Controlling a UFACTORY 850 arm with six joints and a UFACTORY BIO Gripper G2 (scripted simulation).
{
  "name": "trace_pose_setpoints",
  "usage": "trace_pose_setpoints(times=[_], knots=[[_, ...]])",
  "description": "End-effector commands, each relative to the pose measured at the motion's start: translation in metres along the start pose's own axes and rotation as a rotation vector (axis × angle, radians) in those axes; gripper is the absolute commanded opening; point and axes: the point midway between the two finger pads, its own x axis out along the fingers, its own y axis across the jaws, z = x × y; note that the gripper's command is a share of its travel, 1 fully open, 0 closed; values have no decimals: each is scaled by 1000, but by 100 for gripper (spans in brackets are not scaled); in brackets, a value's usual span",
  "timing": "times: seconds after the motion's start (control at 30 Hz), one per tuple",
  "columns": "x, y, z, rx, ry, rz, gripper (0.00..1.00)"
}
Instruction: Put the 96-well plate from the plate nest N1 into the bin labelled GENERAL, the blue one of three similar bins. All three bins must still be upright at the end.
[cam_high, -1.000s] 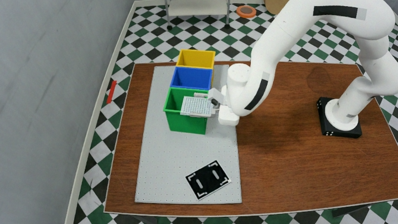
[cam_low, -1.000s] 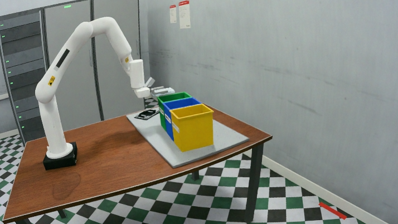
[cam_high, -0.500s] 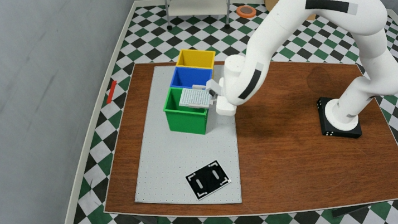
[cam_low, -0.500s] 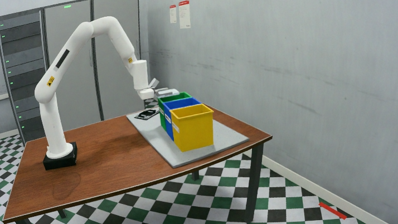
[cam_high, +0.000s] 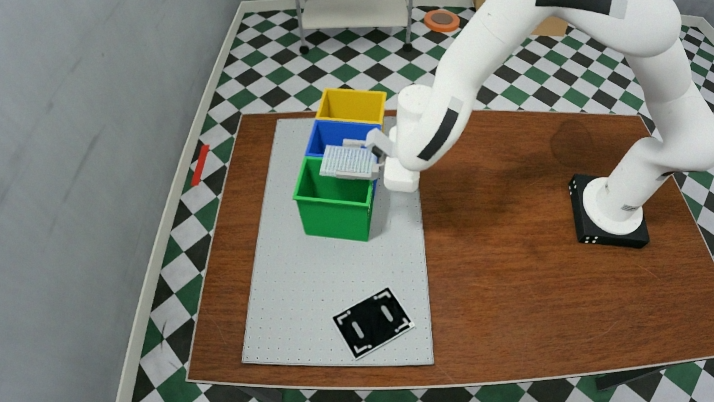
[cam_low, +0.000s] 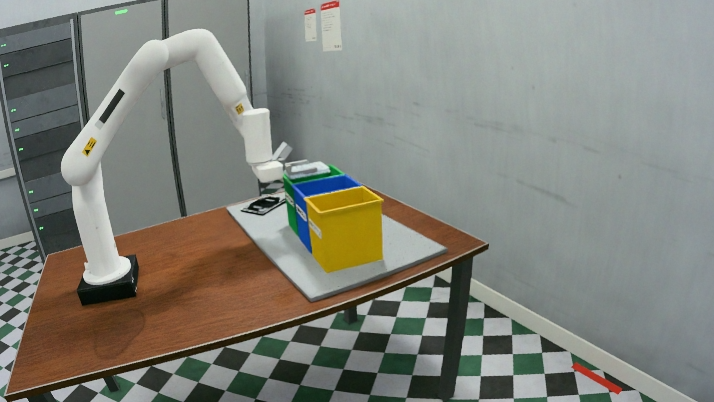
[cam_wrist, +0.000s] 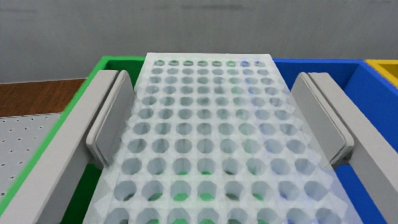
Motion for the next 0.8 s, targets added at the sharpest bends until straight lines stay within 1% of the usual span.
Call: trace_pose_setpoints(times=[0.0,0.07,0.57,0.63,0.77], knots=[[4,-11,1,1,-3,0,0],[4,-11,1,1,-3,0,0],[19,-59,0,0,-3,0,0],[19,-59,0,0,-3,0,0],[23,-72,0,0,-3,0,0]])
